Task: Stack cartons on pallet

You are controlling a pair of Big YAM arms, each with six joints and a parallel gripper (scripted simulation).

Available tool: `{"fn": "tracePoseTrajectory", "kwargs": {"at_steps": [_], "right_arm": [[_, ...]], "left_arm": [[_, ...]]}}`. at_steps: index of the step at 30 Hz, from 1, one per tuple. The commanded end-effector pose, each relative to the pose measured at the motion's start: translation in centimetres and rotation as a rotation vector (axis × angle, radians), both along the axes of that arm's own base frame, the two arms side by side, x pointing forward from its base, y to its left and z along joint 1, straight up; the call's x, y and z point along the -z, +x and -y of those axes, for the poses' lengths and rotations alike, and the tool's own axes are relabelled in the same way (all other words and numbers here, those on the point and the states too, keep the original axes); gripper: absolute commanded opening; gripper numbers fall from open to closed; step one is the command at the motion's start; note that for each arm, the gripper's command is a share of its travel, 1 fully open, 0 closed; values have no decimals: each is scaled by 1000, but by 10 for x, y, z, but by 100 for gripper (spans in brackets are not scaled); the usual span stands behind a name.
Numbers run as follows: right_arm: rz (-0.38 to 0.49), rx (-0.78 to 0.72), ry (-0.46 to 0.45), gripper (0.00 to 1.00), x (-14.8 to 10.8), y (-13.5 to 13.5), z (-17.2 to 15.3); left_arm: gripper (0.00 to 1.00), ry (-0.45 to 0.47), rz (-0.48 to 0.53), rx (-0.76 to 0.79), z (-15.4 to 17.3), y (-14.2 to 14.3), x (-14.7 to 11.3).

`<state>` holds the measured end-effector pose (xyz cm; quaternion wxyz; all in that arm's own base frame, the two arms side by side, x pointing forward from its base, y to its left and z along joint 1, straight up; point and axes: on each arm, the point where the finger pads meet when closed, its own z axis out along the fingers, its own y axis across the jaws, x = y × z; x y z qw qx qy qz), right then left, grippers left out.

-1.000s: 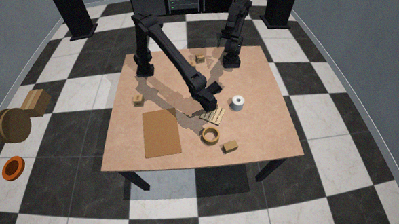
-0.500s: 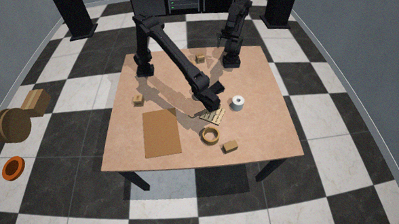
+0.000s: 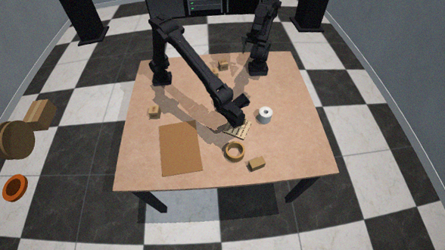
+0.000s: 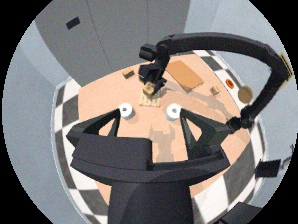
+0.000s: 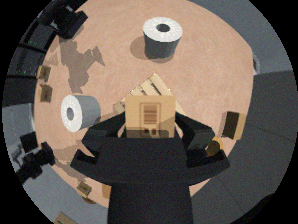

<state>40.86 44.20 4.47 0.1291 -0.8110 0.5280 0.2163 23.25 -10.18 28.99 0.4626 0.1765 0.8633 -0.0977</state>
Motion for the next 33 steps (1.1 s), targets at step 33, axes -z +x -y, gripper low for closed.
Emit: {"fn": "tracePoseTrajectory", "kwargs": {"at_steps": [33], "right_arm": [[19,-4,17,50,31,6,4]], "left_arm": [[100,-14,46,4,1,3,-24]]}}
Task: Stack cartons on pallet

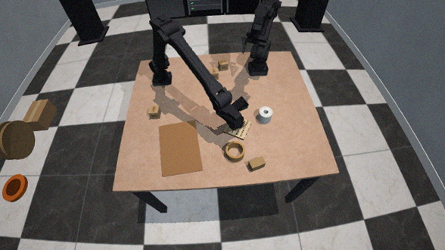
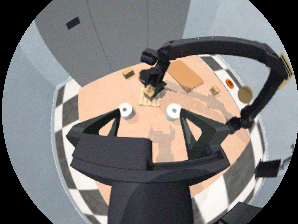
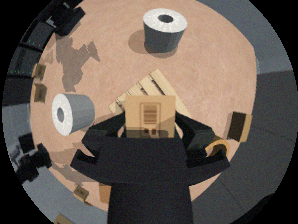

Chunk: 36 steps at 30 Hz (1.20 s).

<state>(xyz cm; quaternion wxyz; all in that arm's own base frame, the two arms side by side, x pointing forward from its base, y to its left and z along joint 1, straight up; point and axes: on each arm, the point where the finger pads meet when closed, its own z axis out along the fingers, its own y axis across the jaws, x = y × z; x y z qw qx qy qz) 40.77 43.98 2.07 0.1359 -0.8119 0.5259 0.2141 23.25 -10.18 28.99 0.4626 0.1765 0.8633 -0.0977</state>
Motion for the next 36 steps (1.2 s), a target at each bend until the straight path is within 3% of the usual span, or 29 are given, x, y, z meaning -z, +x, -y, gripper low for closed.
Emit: {"fn": "tracePoseTrajectory", "kwargs": {"at_steps": [1,12,15,24,26,28,29,33,36], "right_arm": [[1,-3,3,50,11,5,4],[18,-3,16,50,5,8,1],[3,-3,5,50,17,5,3],[13,-2,12,50,2,4,-2],[13,-2,12,73,2,4,-2],[13,-2,12,73,2,4,-2],[13,-2,12,79,2,4,-2],[53,-1,44,79,-19,12,0],[53,-1,44,79,-21,8,3]], "left_arm": [[100,-14,46,4,1,3,-24],[100,-14,46,4,1,3,-24],[100,-14,46,4,1,3,-24],[100,-14,46,4,1,3,-24],[100,-14,46,4,1,3,-24],[100,-14,46,4,1,3,-24],[100,-14,46,4,1,3,-24],[100,-14,46,4,1,3,-24],[100,-14,46,4,1,3,-24]]}}
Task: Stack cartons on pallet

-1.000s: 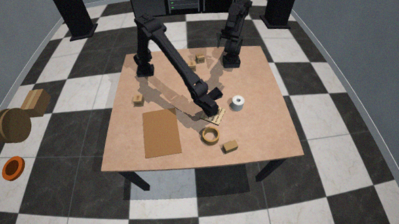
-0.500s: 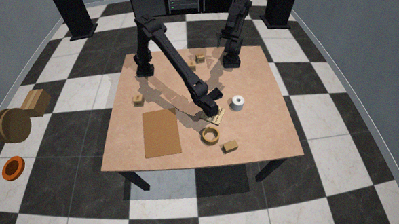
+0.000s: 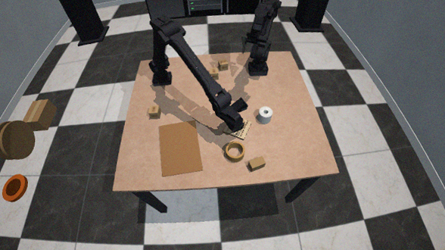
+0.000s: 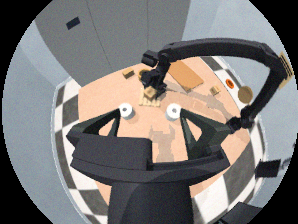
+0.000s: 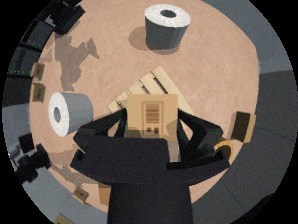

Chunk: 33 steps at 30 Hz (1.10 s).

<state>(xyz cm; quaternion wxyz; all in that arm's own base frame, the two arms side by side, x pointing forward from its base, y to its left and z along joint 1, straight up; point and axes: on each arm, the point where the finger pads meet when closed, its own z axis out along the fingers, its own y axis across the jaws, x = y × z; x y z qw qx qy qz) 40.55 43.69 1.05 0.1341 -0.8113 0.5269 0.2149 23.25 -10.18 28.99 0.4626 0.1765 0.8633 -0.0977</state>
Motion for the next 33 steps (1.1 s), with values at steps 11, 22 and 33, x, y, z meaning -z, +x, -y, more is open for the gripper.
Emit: {"fn": "tracePoseTrajectory", "kwargs": {"at_steps": [11,22,33], "right_arm": [[87,-4,70,79,-51,12,-2],[90,-1,72,79,-88,34,7],[94,-1,67,79,-178,49,58]], "left_arm": [[100,-14,46,4,1,3,-24],[100,-14,46,4,1,3,-24],[100,-14,46,4,1,3,-24]]}}
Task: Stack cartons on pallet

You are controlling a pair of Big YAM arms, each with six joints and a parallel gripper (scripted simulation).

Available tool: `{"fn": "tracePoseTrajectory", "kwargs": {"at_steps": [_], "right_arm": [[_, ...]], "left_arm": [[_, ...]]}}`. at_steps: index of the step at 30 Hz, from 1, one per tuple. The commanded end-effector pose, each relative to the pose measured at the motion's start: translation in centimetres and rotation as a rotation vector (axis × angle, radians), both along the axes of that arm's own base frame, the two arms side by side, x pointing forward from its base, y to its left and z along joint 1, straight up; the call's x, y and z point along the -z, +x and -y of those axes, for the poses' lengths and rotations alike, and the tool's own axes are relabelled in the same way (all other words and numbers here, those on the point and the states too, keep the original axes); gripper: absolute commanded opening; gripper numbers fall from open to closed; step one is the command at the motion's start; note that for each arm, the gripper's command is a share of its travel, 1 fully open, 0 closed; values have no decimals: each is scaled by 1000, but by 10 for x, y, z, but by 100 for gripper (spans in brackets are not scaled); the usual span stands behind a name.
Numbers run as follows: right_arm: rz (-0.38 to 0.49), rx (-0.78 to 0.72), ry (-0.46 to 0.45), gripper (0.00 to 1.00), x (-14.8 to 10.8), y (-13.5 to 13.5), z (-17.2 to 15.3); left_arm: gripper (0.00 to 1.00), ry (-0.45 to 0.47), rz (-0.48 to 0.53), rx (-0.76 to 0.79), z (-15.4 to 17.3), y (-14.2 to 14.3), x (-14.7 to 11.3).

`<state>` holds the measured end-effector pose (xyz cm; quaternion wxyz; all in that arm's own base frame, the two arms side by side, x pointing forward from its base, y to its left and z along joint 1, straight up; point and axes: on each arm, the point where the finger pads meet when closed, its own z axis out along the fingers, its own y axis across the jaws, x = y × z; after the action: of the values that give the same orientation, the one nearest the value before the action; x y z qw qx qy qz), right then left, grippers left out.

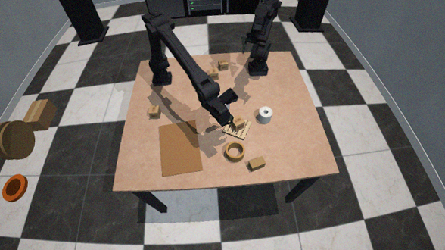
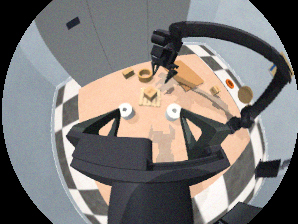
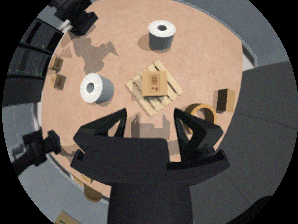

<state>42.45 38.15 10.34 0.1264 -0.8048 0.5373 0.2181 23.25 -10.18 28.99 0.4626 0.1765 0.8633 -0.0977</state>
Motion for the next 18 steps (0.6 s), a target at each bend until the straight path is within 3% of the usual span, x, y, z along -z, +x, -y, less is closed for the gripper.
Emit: {"fn": "tracePoseTrajectory", "kwargs": {"at_steps": [1,2,3,6,13,15,18], "right_arm": [[114,-20,77,79,-91,31,7],[115,-20,76,79,-96,31,10],[67,-20,48,79,-70,25,14],[28,-33,20,79,-41,14,3],[19,-24,14,79,-35,16,7],[26,26,14,79,-59,16,18],[-50,125,-79,79,-49,-2,49]], "left_arm": [[100,-14,46,4,1,3,-24],[100,-14,46,4,1,3,-24],[100,-14,46,4,1,3,-24],[100,-14,46,4,1,3,-24],[100,-14,46,4,1,3,-24],[100,-16,51,6,3,7,-25],[100,-26,70,48,19,15,-26]]}}
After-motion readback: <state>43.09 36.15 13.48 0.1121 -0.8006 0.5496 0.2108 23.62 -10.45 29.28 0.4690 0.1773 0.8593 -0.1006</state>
